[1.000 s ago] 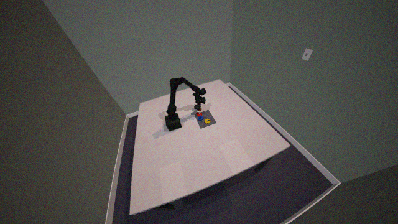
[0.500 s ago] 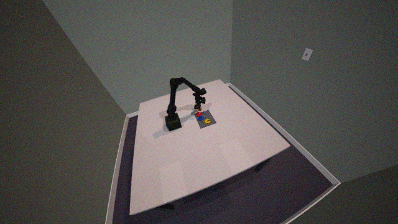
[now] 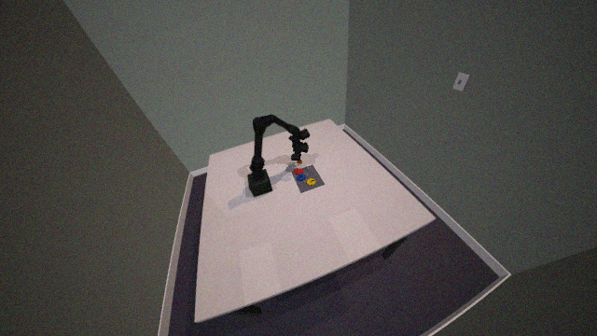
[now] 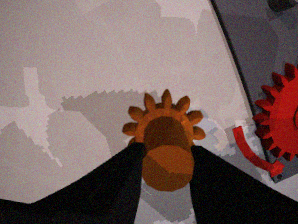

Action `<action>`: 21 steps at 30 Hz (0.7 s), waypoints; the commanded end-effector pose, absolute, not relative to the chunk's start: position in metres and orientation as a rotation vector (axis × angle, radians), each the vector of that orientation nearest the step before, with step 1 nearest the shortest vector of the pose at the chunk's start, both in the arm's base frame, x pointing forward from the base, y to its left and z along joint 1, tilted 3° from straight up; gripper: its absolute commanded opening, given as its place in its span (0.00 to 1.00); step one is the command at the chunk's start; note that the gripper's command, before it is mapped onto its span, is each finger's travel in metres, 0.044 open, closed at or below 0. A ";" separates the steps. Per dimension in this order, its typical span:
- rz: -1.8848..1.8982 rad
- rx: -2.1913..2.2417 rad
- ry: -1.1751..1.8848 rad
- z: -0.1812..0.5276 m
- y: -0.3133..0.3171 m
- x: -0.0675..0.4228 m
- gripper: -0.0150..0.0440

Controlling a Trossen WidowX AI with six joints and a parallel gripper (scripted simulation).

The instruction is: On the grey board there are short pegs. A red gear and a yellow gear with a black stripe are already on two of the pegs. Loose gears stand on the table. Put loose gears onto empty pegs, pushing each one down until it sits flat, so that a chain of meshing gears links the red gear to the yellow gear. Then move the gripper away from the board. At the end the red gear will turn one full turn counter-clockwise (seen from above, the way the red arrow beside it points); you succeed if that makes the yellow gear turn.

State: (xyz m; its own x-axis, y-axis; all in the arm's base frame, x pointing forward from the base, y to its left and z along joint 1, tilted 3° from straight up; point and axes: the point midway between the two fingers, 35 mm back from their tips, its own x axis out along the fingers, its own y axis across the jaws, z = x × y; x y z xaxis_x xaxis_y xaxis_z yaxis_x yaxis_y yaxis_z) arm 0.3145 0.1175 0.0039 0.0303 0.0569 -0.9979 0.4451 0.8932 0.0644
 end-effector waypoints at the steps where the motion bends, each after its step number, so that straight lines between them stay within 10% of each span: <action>1: -0.311 0.414 1.515 0.018 0.118 0.318 0.25; 21: -0.311 0.414 1.514 0.086 0.114 0.314 0.25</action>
State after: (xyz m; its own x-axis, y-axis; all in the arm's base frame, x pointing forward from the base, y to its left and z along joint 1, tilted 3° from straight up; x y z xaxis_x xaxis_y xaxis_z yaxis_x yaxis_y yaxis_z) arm 0.3136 0.1149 0.0744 0.0307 0.0567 -0.9979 0.4510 0.8902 0.0644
